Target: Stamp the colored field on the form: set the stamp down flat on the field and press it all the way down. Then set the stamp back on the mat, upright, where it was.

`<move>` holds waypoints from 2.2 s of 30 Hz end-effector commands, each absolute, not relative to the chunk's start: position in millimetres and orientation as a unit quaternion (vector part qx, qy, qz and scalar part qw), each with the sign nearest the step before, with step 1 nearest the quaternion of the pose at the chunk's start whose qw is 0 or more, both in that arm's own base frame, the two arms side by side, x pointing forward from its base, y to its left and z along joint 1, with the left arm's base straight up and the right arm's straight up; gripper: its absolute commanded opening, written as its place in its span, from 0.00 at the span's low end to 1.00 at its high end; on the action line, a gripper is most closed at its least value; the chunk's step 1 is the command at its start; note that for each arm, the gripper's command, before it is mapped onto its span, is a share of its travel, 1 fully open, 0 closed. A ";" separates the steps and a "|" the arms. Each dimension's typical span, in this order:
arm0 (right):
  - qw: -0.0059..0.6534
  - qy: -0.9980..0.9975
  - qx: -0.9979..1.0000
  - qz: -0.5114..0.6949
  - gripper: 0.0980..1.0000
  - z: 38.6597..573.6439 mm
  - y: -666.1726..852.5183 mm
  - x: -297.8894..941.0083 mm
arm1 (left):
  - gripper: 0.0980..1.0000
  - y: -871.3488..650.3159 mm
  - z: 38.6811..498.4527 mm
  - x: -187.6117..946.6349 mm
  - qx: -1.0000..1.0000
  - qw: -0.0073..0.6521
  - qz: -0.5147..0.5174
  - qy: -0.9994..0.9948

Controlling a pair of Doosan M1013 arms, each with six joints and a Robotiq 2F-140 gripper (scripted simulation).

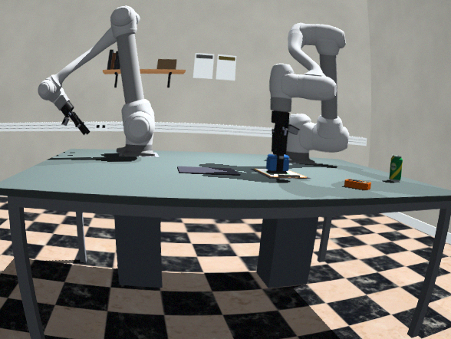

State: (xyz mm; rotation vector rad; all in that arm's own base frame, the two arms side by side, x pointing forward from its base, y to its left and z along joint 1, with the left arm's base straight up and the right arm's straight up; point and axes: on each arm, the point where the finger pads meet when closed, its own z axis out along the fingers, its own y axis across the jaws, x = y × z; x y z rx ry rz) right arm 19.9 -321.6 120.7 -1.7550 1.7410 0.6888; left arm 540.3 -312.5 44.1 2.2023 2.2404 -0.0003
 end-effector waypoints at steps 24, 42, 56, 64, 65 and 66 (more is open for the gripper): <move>0.284 0.651 -0.656 0.257 1.00 121.0 -321.8 20.0 | 0.16 -312.6 71.7 540.6 0.701 0.000 0.000 0.713; 0.284 0.651 -0.656 0.257 1.00 121.0 -321.8 20.0 | 0.16 -312.6 103.3 540.6 0.701 0.000 0.000 0.713; 0.284 0.651 -0.656 0.257 1.00 121.0 -321.8 20.0 | 0.16 -312.8 109.7 540.7 0.701 0.000 0.000 0.713; 0.284 0.651 -0.656 0.257 1.00 121.0 -321.8 20.0 | 0.16 -322.2 110.2 542.4 0.702 0.000 0.000 0.712; 0.284 0.651 -0.656 0.257 1.00 121.0 -321.8 20.0 | 0.16 -324.8 110.4 542.9 0.703 0.000 0.000 0.712; 0.284 0.651 -0.656 0.257 1.00 121.0 -321.8 20.0 | 0.16 -327.7 110.5 543.4 0.703 0.000 0.000 0.711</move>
